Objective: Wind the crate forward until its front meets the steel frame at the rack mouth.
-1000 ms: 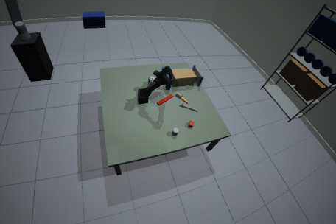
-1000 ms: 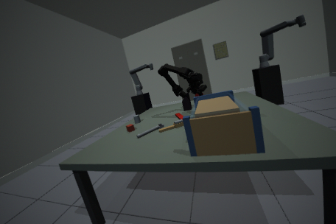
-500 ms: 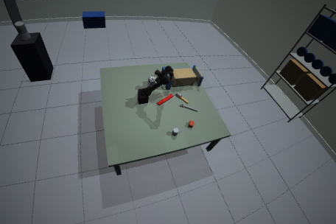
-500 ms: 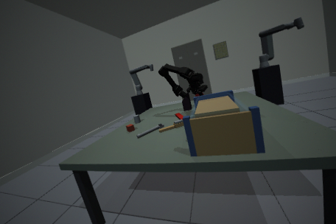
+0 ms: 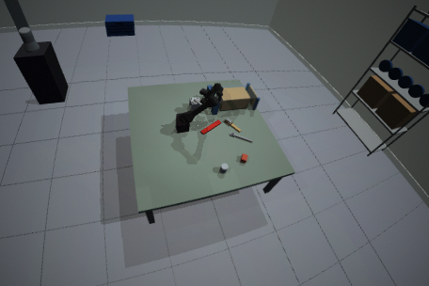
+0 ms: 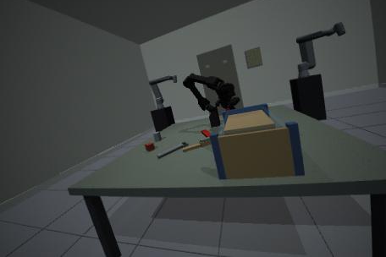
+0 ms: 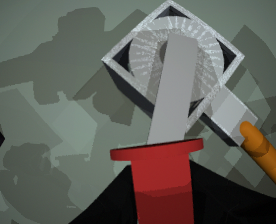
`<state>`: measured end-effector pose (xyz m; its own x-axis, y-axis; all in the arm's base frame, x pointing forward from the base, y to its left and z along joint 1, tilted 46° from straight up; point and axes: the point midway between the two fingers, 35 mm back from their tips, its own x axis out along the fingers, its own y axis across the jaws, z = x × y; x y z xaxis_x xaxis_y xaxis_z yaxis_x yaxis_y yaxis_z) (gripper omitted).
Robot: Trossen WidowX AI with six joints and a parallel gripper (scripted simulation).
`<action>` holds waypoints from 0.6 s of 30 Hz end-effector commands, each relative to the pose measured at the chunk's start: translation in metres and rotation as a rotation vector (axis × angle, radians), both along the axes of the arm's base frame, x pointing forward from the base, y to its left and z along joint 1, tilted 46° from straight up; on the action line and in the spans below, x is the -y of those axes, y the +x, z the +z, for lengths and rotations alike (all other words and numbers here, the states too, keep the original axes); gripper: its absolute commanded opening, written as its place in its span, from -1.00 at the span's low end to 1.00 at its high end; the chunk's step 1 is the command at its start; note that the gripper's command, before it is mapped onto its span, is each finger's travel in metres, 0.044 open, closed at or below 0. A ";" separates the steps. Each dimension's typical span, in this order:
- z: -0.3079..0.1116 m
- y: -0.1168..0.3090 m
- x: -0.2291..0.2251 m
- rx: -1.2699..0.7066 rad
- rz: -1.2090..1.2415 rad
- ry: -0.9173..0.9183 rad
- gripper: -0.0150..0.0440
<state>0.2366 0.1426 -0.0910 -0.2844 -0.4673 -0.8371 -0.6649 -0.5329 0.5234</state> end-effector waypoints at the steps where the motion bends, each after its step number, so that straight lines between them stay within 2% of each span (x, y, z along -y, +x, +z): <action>1: -0.007 0.011 -0.004 0.023 0.003 0.013 -0.49; 18: -0.017 0.027 -0.015 0.024 0.003 0.013 -0.49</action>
